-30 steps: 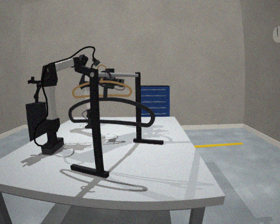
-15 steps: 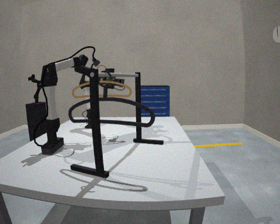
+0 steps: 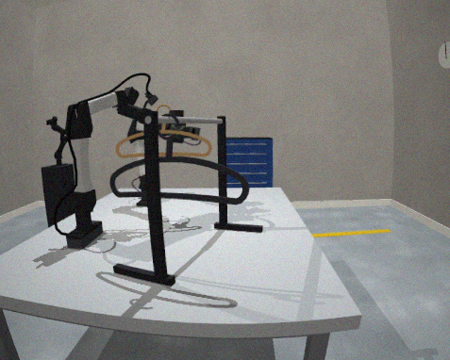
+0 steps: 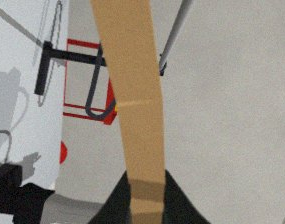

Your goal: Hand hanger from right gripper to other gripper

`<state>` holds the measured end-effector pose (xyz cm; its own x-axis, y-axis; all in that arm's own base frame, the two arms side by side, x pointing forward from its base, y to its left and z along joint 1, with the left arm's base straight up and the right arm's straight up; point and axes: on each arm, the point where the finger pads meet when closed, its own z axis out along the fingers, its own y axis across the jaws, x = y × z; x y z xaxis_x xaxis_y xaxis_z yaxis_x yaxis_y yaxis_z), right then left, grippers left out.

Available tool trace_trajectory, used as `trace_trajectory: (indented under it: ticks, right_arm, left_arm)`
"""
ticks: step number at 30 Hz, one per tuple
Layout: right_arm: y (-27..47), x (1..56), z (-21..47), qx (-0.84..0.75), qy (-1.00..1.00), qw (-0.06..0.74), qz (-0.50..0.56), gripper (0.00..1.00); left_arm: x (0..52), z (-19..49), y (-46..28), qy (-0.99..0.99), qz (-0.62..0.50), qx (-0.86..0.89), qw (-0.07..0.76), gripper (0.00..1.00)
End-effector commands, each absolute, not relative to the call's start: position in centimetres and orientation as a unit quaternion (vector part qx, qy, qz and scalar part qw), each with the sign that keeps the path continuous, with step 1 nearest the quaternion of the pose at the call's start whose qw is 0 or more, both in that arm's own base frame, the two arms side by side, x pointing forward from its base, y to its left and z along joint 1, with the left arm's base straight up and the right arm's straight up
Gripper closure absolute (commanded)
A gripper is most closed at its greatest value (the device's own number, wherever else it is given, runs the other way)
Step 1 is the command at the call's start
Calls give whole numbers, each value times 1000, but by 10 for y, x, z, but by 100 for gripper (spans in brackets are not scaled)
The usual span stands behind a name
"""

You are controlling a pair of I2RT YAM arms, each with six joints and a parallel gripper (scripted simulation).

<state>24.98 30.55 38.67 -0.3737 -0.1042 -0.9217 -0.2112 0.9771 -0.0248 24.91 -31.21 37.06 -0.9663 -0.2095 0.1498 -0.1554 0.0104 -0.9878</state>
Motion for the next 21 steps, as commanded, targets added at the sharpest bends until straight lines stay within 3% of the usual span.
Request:
trace_trajectory:
  ticks: [1,7,21]
  right_arm:
    - [294,229,414,-74,821,563,64,56]
    - [293,199,420,-80,823,560,56,56]
    - [291,199,421,-78,823,561,55,56]
  left_arm:
    - [247,389,-312,700,-704,-115,31,100]
    - [247,389,-312,700,-704,-115,31,100]
    - [247,389,-312,700,-704,-115,31,100]
